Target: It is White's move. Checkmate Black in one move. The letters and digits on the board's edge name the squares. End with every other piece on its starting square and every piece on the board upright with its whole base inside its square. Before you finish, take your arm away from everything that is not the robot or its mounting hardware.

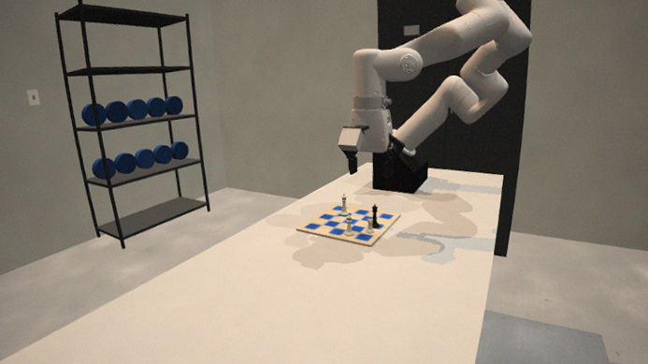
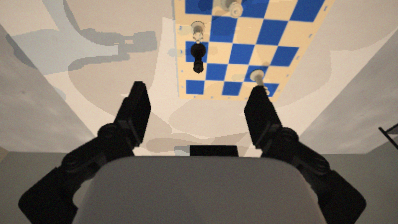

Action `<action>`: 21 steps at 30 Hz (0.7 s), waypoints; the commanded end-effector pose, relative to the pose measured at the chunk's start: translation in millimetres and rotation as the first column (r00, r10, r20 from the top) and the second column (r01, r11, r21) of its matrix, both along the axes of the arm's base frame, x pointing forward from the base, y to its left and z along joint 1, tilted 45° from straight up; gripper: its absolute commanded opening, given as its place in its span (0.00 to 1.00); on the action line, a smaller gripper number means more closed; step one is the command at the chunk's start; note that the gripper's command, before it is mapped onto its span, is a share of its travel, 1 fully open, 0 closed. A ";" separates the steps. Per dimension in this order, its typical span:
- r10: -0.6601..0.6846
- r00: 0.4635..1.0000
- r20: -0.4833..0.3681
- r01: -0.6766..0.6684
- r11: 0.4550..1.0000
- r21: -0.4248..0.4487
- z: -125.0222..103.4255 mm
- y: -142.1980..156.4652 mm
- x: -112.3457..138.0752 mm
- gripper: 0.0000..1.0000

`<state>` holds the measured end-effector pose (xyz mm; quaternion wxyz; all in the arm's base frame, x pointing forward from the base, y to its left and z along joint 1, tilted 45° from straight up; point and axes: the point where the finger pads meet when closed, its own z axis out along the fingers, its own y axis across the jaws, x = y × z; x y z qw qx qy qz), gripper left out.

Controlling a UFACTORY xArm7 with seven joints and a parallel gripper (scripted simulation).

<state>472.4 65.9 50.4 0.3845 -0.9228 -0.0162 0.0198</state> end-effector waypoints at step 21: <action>-0.002 1.000 0.002 0.002 1.000 -0.001 23.4 -23.9 2.4 1.00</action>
